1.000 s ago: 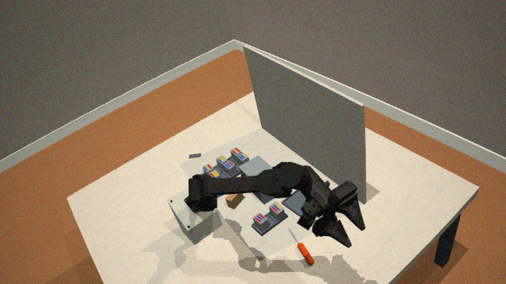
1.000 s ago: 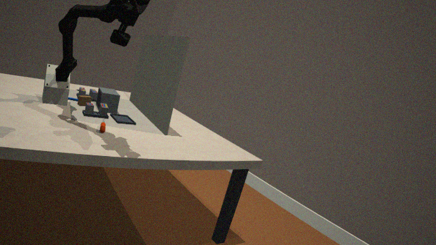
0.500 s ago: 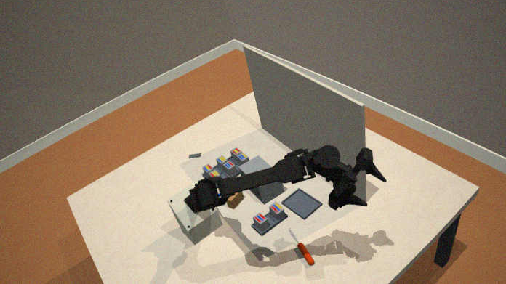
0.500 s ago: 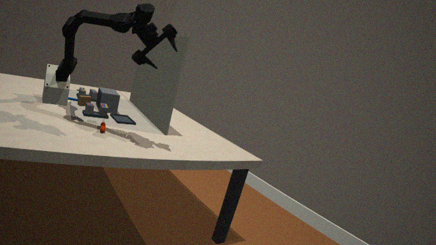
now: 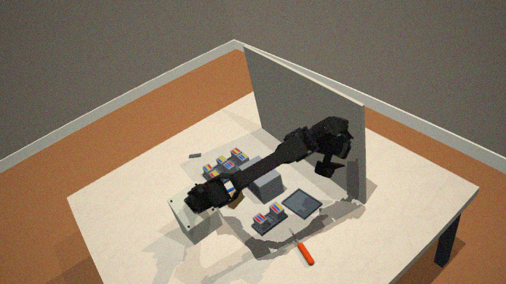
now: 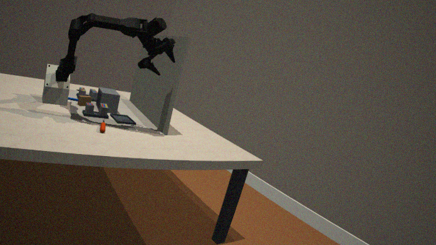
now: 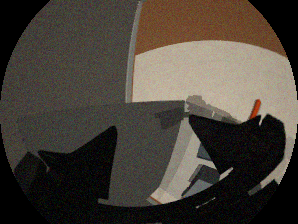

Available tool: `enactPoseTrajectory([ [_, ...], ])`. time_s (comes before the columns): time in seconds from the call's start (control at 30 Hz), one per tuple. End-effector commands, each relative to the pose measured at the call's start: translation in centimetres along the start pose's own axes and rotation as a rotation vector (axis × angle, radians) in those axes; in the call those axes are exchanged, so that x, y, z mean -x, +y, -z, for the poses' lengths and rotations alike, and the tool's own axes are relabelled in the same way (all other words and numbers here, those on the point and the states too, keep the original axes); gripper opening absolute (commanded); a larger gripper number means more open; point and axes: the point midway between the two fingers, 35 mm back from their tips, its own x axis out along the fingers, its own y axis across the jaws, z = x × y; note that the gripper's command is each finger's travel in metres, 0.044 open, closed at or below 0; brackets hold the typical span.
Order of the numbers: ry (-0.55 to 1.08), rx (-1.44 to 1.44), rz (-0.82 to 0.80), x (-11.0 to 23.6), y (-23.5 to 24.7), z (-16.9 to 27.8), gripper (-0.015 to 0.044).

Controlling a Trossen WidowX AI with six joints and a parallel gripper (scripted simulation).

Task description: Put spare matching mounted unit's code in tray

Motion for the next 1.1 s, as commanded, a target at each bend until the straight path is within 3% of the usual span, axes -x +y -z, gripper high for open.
enactPoseTrajectory([
  [0.0,0.168,0.14,-0.021,0.0,1.0,5.8,0.044],
  [0.37,0.429,0.363,0.089,-0.9,1.3,15.9,0.044],
  [0.77,0.769,1.18,0.429,2.3,-2.2,33.3,0.044],
  [1.07,0.788,1.306,0.473,3.0,-2.8,34.8,0.044],
])
